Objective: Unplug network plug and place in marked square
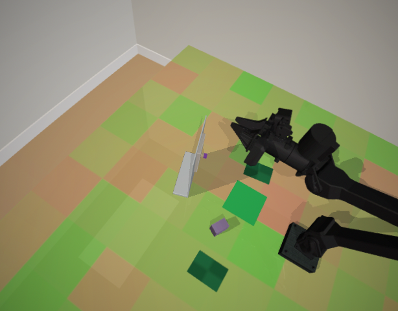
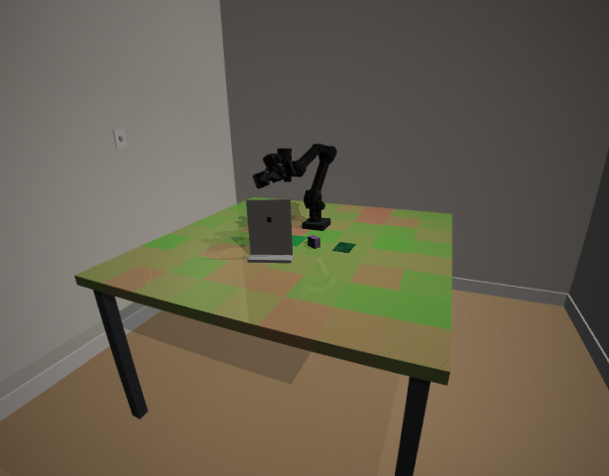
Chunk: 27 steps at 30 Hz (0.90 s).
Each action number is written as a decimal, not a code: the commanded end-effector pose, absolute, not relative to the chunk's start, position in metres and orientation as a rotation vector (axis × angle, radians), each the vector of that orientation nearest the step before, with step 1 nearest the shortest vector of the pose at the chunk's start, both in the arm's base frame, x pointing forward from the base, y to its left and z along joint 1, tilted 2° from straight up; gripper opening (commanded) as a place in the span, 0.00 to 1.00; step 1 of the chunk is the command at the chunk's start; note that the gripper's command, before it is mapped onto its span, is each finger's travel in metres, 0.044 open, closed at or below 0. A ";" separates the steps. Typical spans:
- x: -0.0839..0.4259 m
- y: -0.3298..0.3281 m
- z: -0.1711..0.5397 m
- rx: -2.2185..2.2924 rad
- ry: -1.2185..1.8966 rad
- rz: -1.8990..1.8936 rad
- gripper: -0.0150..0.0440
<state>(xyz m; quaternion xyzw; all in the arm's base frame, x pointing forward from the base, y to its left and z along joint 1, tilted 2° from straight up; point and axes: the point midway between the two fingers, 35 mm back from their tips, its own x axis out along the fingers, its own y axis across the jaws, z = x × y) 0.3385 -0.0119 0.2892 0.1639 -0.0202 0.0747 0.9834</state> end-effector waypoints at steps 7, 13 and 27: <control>0.347 -0.020 0.247 0.613 0.055 0.291 0.52; 0.344 -0.026 0.222 0.791 0.133 0.369 0.52; 0.314 -0.040 0.164 1.196 0.368 0.502 0.52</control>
